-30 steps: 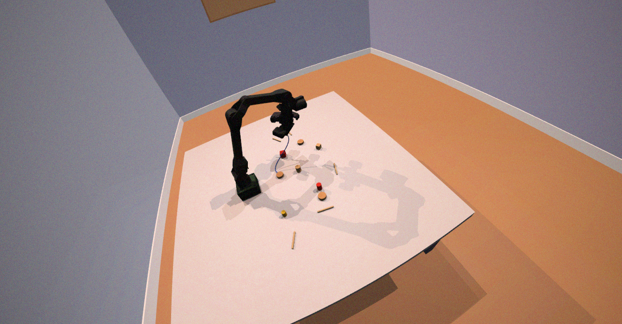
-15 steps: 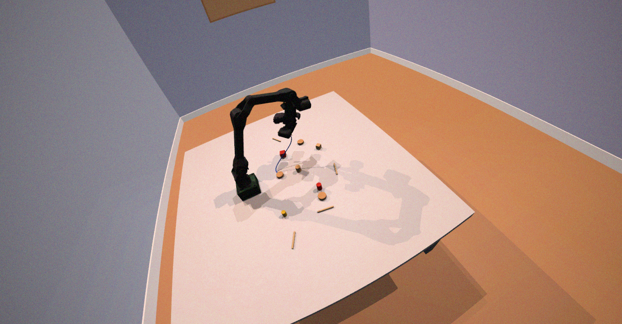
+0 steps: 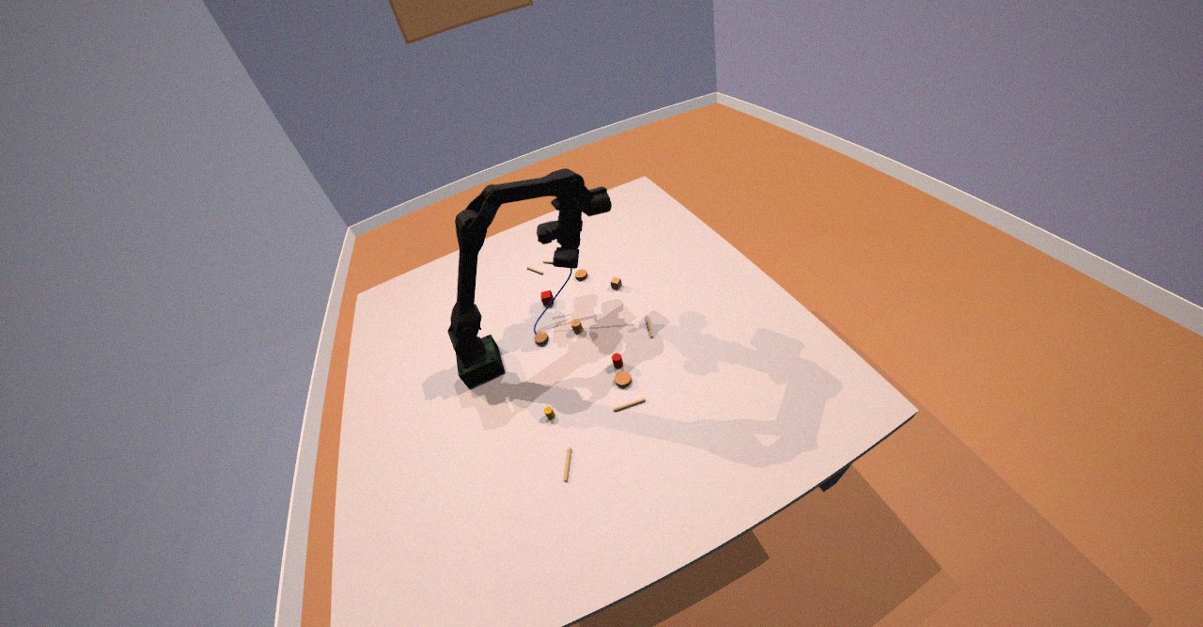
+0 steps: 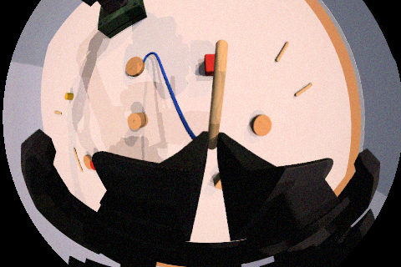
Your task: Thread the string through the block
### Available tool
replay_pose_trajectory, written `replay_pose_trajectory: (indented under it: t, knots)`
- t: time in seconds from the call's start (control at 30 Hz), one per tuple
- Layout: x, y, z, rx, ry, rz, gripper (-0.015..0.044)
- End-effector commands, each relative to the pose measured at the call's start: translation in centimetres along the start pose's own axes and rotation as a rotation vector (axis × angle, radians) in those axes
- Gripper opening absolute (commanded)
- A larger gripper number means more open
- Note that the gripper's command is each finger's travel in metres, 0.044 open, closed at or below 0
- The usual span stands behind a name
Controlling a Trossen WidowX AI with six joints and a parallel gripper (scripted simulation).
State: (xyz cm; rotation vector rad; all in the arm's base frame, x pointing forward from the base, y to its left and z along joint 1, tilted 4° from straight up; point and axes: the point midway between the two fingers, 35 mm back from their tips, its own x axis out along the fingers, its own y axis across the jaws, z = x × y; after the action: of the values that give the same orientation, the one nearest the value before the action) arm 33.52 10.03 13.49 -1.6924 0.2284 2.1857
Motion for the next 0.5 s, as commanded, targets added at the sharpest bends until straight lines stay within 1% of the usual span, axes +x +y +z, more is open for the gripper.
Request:
replay_pose_trajectory:
  t: [0.0, 0.17, 0.47]
  knots:
    - [-0.25, 0.47, -0.66, -0.064, 0.005, 0.022, 0.0]
    - [-0.45, 0.95, -1.3, -0.132, 0.004, 0.041, 0.0]
    - [-0.31, 0.85, -1.17, -0.116, 0.001, 0.034, 0.0]
